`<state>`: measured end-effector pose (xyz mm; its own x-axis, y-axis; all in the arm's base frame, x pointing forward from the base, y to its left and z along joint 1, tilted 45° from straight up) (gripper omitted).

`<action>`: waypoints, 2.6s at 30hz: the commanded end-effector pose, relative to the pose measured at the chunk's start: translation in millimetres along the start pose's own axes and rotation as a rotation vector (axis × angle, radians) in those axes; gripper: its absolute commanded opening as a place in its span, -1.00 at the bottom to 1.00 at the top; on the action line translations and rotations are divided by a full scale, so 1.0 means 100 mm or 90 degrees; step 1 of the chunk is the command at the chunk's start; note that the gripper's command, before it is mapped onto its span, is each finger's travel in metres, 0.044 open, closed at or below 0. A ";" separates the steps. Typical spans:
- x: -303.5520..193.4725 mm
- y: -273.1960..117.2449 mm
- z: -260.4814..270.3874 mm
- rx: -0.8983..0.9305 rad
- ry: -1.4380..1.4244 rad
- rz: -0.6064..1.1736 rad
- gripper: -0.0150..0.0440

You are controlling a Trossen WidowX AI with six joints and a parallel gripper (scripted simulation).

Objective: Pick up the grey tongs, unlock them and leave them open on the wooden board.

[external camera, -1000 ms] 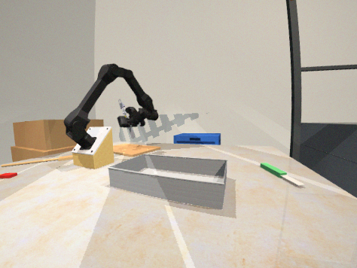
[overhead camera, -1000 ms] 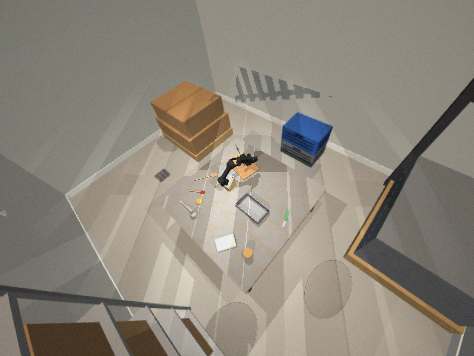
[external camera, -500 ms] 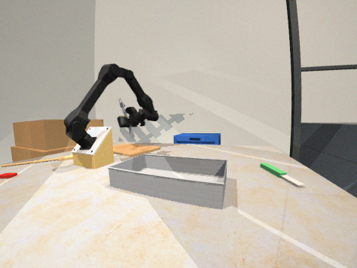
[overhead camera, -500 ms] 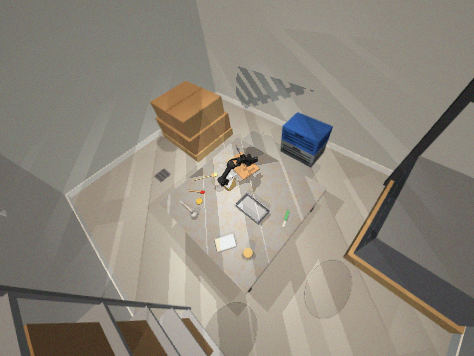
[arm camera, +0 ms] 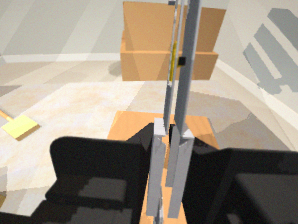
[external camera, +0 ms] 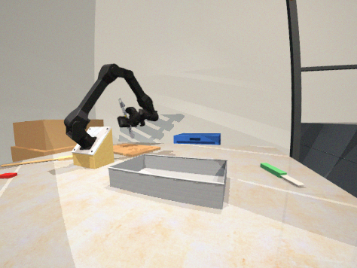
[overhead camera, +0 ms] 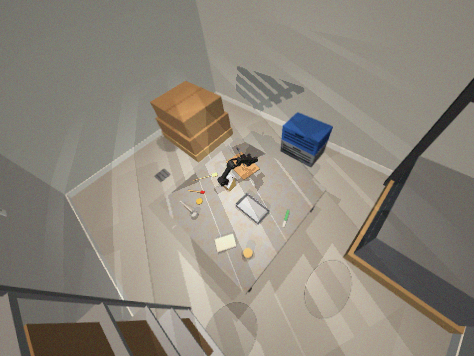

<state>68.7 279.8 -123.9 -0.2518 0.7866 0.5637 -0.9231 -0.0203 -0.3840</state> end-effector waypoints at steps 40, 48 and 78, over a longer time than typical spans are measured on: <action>1.12 0.77 0.14 -0.079 -0.011 0.757 -1.00; 1.12 0.77 0.14 -0.079 -0.011 0.757 -1.00; 0.72 0.96 0.05 -0.078 -0.011 0.756 -1.00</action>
<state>-38.6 336.8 -111.1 -0.9357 0.3033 -0.1802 -0.0724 -0.6650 -0.7433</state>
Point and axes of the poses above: the point midway between the two fingers, 35 mm back from their tips, its own y axis out along the fingers, its own z axis across the jaws, x = y × z, the point moved 8 cm from there along -y, back along the fingers, and after that the axes turned 6 degrees about y, right-handed, at the moved point
